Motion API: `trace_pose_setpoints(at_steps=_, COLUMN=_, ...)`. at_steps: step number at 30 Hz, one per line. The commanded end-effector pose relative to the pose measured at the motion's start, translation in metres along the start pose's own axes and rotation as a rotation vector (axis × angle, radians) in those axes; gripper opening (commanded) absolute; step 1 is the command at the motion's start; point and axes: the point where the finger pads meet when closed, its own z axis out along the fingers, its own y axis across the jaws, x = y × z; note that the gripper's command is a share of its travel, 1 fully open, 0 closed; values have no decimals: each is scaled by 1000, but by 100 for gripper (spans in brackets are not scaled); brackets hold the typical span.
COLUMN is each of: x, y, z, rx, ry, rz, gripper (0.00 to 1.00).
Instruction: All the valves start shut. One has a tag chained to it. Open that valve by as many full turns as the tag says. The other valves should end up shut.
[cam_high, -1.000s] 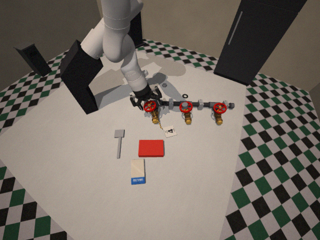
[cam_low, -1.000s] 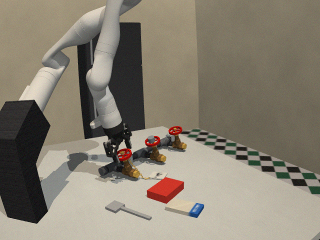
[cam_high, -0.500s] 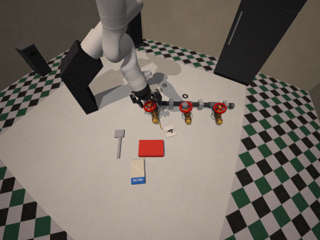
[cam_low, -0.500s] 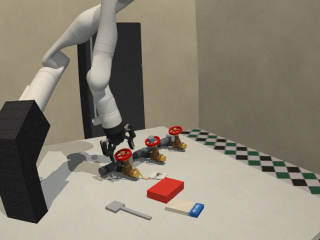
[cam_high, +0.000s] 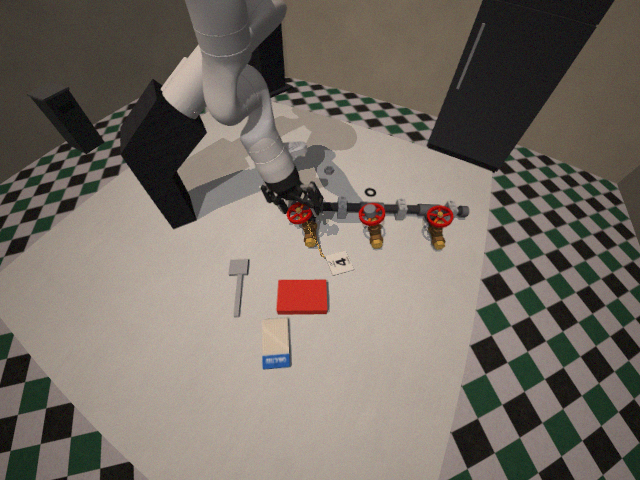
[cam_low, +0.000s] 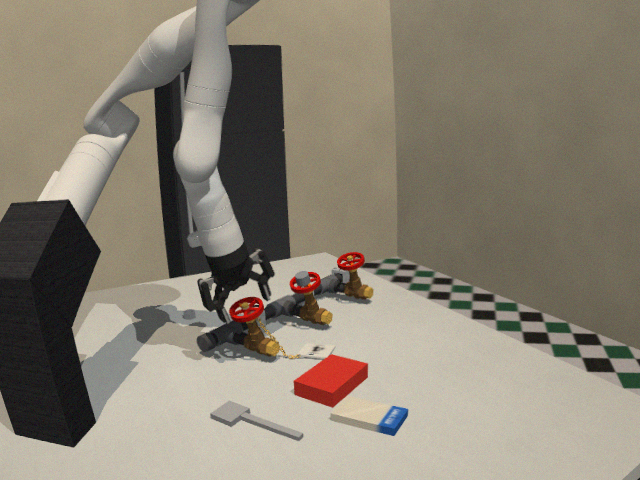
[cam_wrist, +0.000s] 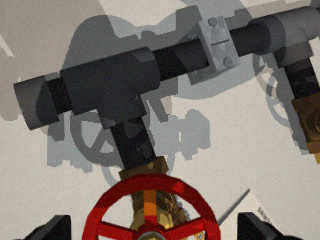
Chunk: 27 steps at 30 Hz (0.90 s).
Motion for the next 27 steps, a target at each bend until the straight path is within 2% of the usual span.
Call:
trace_pose_setpoints(at_steps=1, x=-2, y=0, z=0, rx=0, ry=-2, rz=36, gripper=100)
trace_pose_setpoints(at_steps=18, x=-2, y=0, z=0, rx=0, ry=-2, rz=68, gripper=100)
trace_pose_setpoints(at_steps=19, x=-2, y=0, z=0, rx=0, ry=-2, rz=68, gripper=75)
trace_pose_setpoints(at_steps=27, x=-2, y=0, z=0, rx=0, ry=-2, rz=68, gripper=75)
